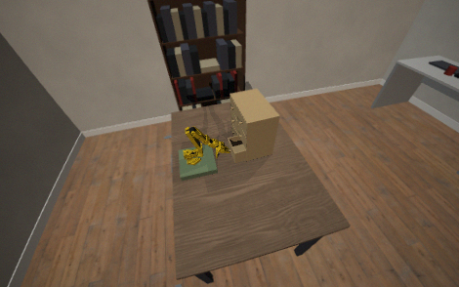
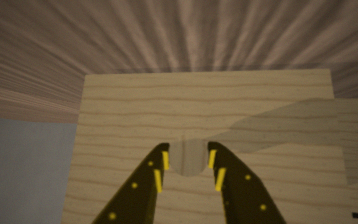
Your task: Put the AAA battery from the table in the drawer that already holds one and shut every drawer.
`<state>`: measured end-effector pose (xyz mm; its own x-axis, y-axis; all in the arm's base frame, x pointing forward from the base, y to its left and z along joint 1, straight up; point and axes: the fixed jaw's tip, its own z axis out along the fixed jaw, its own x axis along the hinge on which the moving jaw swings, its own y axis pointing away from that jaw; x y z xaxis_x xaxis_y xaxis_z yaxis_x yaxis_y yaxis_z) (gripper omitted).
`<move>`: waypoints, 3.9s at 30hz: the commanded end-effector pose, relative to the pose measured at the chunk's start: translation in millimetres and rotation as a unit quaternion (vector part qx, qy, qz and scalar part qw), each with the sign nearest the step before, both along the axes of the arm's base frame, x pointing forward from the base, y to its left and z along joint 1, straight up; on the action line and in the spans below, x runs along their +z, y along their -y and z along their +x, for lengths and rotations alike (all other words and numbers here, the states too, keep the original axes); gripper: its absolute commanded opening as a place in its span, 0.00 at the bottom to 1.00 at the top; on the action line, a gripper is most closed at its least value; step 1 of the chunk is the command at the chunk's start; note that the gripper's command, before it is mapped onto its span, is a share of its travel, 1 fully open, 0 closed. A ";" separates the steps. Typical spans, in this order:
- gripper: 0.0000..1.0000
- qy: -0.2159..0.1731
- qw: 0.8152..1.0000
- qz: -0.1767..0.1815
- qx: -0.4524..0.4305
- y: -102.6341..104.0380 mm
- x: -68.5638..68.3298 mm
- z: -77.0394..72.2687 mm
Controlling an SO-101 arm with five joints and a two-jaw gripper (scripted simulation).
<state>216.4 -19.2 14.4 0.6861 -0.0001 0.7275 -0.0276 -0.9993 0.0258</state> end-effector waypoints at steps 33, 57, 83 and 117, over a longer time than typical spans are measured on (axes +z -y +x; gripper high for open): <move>0.00 -0.005 1.000 0.009 0.001 -3.6 0.0 13.2; 0.00 -0.005 1.000 0.011 0.004 -5.2 0.5 32.3; 0.00 -0.005 1.000 0.011 0.008 -6.9 0.6 58.8; 0.00 -0.005 1.000 0.011 0.011 -8.3 0.6 78.4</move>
